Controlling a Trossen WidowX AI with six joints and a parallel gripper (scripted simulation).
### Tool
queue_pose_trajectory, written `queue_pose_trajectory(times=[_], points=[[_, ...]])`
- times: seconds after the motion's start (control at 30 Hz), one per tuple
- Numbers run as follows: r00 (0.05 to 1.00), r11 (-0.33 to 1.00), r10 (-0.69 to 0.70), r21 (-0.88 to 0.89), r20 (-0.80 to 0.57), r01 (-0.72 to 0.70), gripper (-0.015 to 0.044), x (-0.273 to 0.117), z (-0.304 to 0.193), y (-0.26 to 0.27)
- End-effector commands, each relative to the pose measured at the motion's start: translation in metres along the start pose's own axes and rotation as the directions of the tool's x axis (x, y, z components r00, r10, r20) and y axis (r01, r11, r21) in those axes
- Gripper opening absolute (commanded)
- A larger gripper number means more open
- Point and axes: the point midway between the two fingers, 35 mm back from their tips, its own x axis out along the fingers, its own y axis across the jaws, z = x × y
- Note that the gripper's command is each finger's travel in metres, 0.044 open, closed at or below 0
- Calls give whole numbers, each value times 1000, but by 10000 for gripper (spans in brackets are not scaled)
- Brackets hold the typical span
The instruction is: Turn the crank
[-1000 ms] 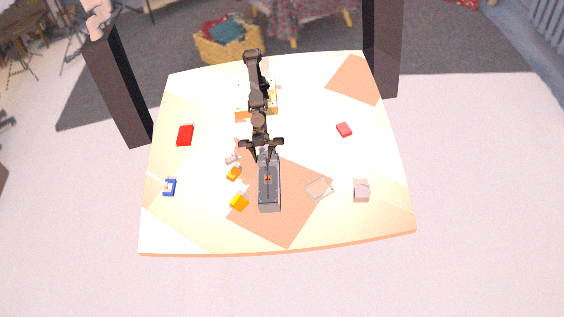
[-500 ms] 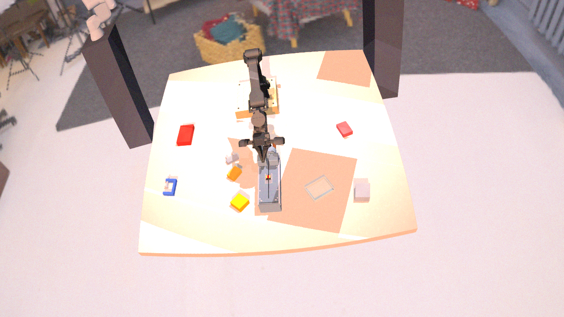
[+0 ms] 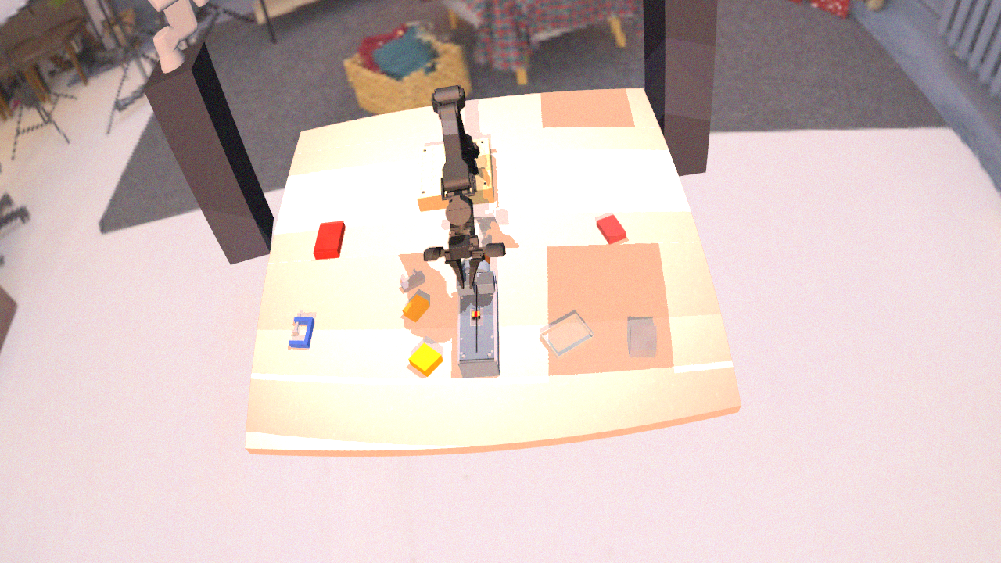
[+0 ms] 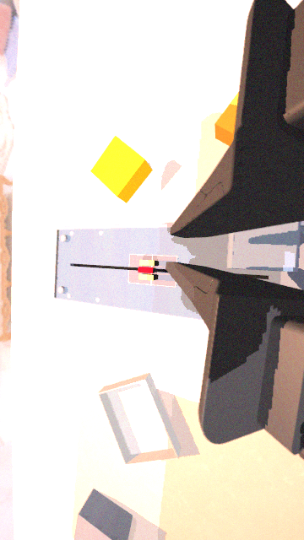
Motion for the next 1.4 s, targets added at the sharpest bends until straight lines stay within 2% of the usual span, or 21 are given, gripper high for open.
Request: queue_pose_trajectory(times=[0.0,0.33,0.4,0.97,1.37], points=[[1000,1000,-1,0,0,1,158,0,0,0],[1000,1000,-1,0,0,1,420,0,0,0],[1000,1000,-1,0,0,1,440,0,0,0],[1000,1000,-1,0,0,1,0,0,0,0],[1000,1000,0,0,0,0,0,0,0,0]])
